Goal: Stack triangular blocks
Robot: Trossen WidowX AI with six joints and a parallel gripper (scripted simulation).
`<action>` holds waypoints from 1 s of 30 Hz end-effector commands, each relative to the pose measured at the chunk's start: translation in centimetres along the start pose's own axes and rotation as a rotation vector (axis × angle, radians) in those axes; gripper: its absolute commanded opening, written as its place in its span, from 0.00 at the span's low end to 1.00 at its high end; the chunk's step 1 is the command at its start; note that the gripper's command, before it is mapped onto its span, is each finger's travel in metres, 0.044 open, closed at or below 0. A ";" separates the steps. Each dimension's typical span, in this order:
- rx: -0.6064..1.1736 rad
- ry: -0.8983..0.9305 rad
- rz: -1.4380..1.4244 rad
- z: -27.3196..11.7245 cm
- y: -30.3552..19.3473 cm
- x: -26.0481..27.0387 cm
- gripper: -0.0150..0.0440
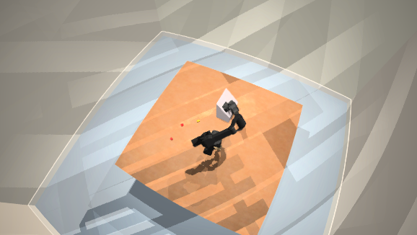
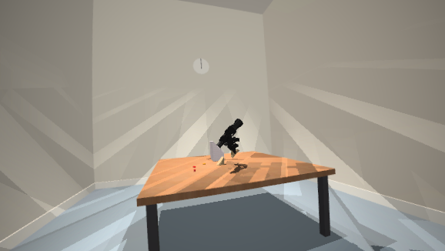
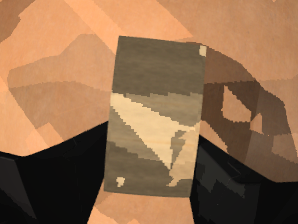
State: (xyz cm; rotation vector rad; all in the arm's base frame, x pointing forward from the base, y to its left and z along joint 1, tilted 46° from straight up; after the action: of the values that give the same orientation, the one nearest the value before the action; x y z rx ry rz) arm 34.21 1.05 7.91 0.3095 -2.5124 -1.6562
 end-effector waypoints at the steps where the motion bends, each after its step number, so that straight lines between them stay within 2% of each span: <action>1: -0.013 -0.015 -0.119 0.0 -0.1 0.2 0.25; 5: -0.019 -0.028 -0.232 0.0 -0.2 0.3 0.25; 11: -0.016 -0.029 -0.236 -0.2 -0.4 0.4 0.25; 30: 0.030 -0.047 -0.211 -5.4 -6.9 3.5 0.25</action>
State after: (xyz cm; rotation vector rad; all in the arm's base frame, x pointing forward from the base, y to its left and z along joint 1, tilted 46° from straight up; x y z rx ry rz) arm 32.91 -6.14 4.32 0.5653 -2.6199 -1.7212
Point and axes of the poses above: the point midway between the two fingers, 35 mm back from their tips, its own z axis out along the fingers, its own x axis across the jaws, y = z × x, the point moved 8 cm from there along -z, back along the fingers
